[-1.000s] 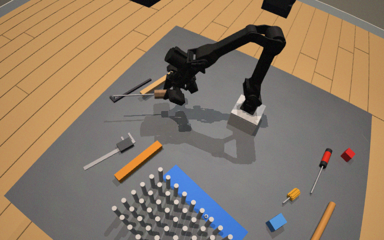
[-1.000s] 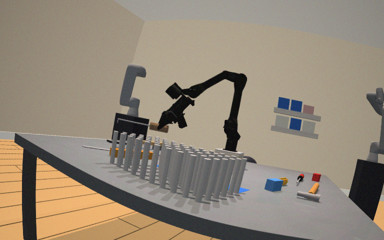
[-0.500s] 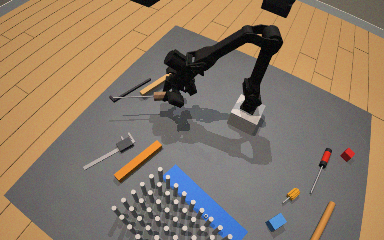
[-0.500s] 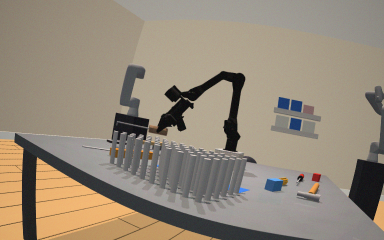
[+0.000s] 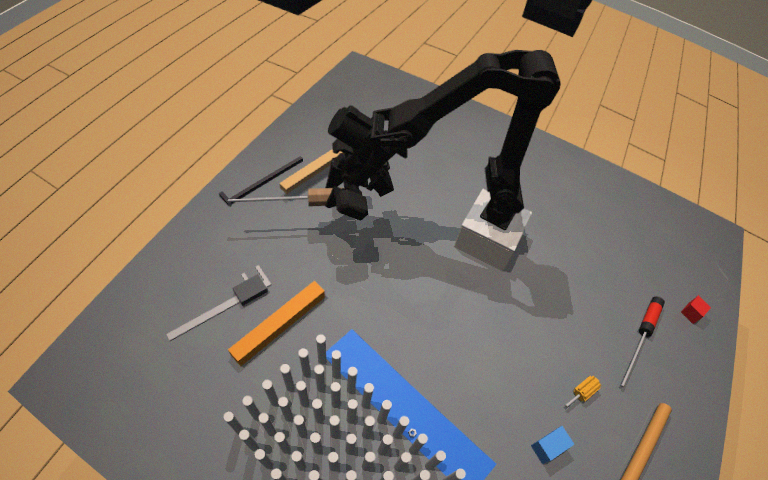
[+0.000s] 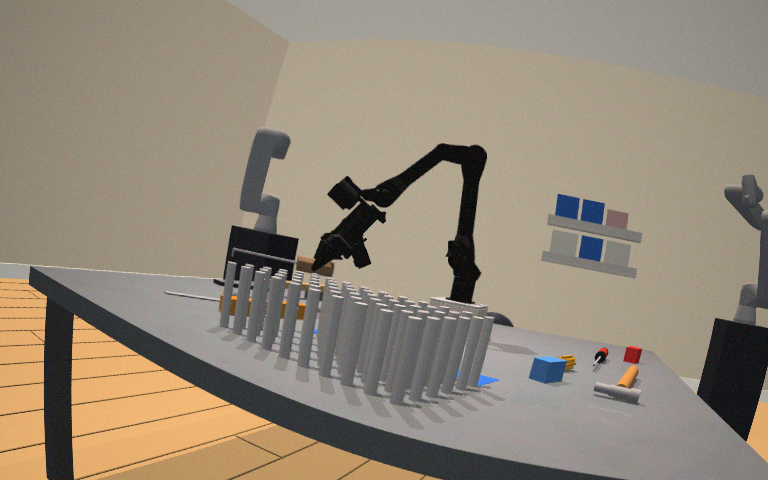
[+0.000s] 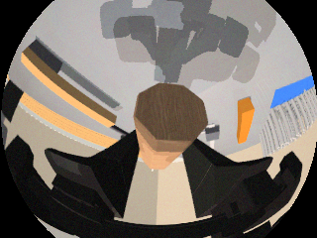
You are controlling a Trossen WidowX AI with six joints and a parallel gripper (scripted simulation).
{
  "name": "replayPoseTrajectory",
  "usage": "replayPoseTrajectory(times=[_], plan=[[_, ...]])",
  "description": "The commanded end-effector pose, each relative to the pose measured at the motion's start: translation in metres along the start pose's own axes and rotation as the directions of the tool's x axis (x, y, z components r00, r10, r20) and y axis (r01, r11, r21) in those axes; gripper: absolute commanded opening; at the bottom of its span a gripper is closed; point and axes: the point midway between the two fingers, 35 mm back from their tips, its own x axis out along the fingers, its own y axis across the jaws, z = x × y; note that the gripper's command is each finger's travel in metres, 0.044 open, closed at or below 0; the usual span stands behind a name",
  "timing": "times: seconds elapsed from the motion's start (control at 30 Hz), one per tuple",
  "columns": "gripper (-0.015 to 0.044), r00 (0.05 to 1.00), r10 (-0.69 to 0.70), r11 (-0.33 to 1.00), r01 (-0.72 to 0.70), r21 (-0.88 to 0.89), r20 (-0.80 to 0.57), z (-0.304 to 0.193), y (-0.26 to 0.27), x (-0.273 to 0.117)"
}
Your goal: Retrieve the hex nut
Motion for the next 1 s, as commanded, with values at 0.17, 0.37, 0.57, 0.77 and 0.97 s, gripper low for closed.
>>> replayPoseTrajectory(times=[0.17,0.37,0.57,0.77,0.97], plan=[[0.0,1.0,-0.005,1.0,0.005,0.002,-0.002,0.005,-0.001,0.008],[0.0,1.0,-0.005,1.0,0.005,0.002,-0.002,0.008,-0.001,0.012],[0.0,1.0,-0.005,1.0,0.005,0.002,-0.002,0.011,-0.001,0.016],[0.0,1.0,-0.005,1.0,0.005,0.002,-0.002,0.015,-0.001,0.021],[0.0,1.0,-0.005,1.0,0.005,0.002,-0.001,0.018,-0.001,0.025]])
